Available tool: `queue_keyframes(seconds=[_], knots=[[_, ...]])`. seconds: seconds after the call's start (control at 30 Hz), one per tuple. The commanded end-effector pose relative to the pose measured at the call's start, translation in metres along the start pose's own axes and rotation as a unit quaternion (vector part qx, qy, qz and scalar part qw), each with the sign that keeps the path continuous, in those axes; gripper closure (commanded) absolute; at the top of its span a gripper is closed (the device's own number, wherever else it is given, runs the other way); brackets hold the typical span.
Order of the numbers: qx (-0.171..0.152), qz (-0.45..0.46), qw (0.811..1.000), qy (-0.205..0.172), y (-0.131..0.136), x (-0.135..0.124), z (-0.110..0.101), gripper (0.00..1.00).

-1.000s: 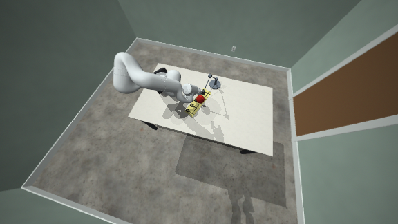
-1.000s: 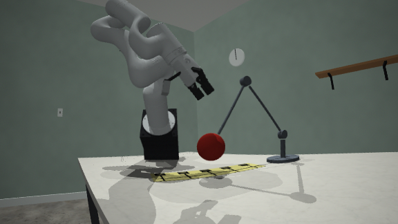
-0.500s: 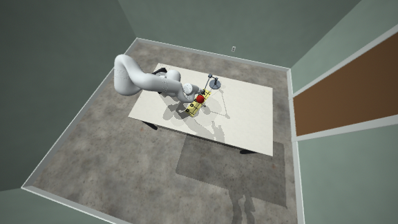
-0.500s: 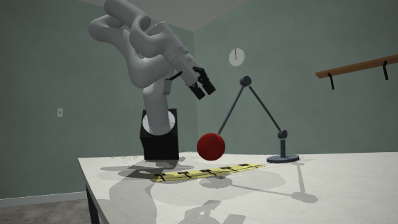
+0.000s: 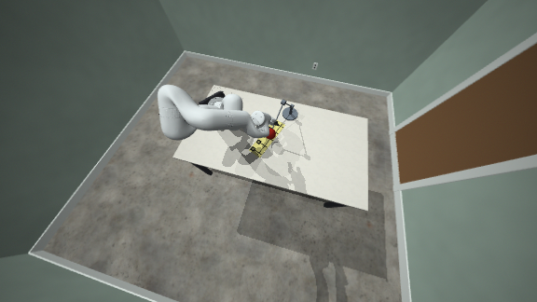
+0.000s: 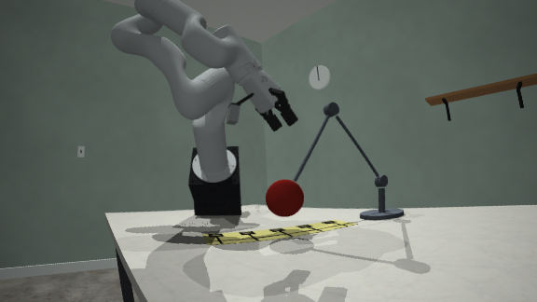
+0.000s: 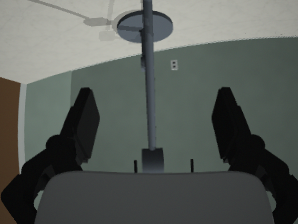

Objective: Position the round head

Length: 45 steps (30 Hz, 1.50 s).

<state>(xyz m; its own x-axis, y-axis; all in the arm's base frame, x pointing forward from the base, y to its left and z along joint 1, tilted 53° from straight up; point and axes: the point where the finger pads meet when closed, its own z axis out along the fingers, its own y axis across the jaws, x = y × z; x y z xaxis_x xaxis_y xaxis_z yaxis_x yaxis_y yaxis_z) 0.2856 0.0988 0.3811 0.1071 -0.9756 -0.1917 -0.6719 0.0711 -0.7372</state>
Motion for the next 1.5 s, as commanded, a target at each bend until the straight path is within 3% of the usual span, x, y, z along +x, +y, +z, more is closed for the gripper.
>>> queue_keyframes(seconds=[0.0, 0.9, 1.47], knots=[[0.031, 0.007, 0.995, 0.093, 0.000, -0.002, 0.000, 0.00], [0.031, 0.007, 0.995, 0.093, 0.000, -0.002, 0.000, 0.00], [0.021, 0.005, 0.997, 0.075, -0.004, 0.005, 0.039, 0.00]])
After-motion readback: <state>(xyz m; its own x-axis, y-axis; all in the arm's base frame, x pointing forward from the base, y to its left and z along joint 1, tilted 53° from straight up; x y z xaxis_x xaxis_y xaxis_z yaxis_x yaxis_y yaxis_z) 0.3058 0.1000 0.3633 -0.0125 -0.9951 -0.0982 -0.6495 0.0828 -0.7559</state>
